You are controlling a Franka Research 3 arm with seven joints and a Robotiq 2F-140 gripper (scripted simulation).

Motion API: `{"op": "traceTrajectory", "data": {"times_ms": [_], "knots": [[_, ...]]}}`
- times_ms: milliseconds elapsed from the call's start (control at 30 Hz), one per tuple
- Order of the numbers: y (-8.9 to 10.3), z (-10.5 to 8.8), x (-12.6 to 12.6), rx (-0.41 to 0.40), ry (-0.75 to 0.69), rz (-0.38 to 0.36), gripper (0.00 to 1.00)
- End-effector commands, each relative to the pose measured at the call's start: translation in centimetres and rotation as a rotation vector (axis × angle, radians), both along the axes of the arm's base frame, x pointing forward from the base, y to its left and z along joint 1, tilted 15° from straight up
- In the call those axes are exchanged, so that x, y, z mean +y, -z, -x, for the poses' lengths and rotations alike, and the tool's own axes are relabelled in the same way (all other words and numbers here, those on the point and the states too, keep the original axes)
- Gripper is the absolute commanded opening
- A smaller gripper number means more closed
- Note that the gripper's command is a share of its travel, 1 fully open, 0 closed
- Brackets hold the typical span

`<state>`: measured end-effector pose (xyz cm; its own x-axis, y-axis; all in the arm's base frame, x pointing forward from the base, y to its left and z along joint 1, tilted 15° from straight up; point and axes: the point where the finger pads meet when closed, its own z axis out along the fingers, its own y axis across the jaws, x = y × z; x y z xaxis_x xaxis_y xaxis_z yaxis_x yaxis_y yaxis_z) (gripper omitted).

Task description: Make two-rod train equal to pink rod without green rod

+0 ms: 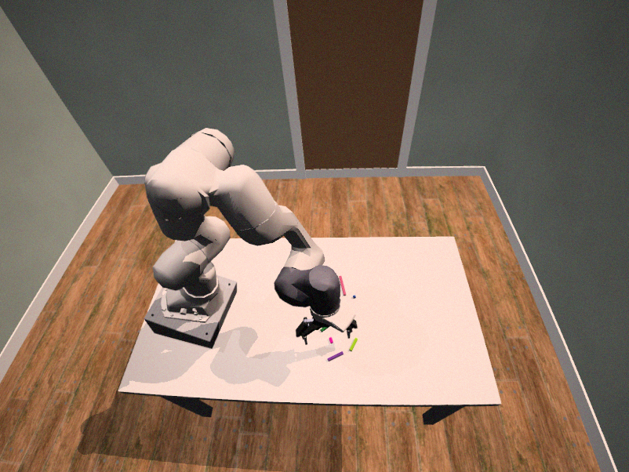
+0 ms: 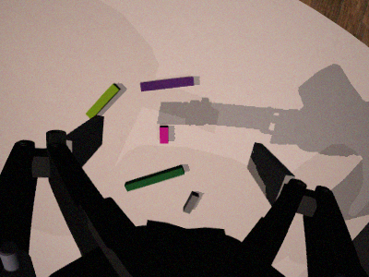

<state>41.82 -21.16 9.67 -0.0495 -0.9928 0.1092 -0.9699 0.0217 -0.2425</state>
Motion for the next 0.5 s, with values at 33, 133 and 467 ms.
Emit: {"op": "traceTrajectory", "data": {"times_ms": [33,133,467], "knots": [[-0.02,0.00,0.02,0.015,-0.183,0.032,1.00],[-0.02,0.00,0.02,0.017,-0.201,0.036,1.00],[-0.04,-0.01,0.07,0.040,-0.400,0.086,1.00]]}}
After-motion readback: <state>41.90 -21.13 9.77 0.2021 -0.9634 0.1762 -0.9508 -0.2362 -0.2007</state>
